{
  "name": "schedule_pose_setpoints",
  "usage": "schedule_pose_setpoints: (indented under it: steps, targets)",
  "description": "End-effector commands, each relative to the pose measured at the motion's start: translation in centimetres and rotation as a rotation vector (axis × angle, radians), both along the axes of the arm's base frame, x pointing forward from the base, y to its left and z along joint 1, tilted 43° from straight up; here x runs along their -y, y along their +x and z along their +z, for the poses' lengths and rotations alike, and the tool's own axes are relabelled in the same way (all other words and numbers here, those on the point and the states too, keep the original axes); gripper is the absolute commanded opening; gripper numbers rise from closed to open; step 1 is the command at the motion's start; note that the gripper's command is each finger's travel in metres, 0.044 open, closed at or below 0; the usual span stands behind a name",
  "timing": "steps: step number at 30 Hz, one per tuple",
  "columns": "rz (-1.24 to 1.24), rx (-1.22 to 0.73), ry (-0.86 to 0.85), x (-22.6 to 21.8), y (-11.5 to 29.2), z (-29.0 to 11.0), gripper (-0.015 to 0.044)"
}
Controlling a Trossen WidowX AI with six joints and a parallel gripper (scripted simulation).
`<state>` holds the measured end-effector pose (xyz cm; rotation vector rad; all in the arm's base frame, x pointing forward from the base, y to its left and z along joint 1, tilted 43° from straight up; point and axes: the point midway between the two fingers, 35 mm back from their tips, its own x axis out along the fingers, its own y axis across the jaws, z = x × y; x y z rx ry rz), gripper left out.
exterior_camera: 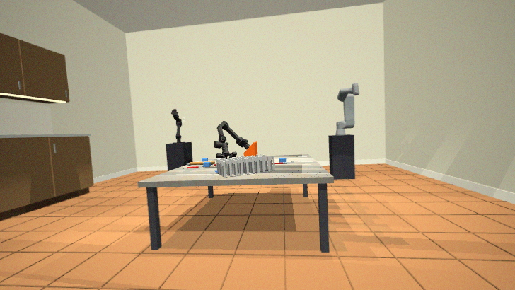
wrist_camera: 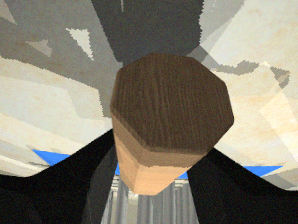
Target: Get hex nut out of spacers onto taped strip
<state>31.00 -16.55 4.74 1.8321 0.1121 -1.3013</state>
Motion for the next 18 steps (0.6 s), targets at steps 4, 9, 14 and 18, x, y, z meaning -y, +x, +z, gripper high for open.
schedule_pose_setpoints:
  steps: [4,9,14,18]
  targets:
    - [0.017,0.009,0.004,-0.33,0.44,-0.16,0.0]
    - [0.017,0.009,0.004,-0.44,0.74,-0.28,0.0]
    - [0.015,0.01,0.004,-0.51,1.05,-0.37,0.0]
    - [0.013,0.013,0.004,-0.45,1.25,-0.42,0.0]
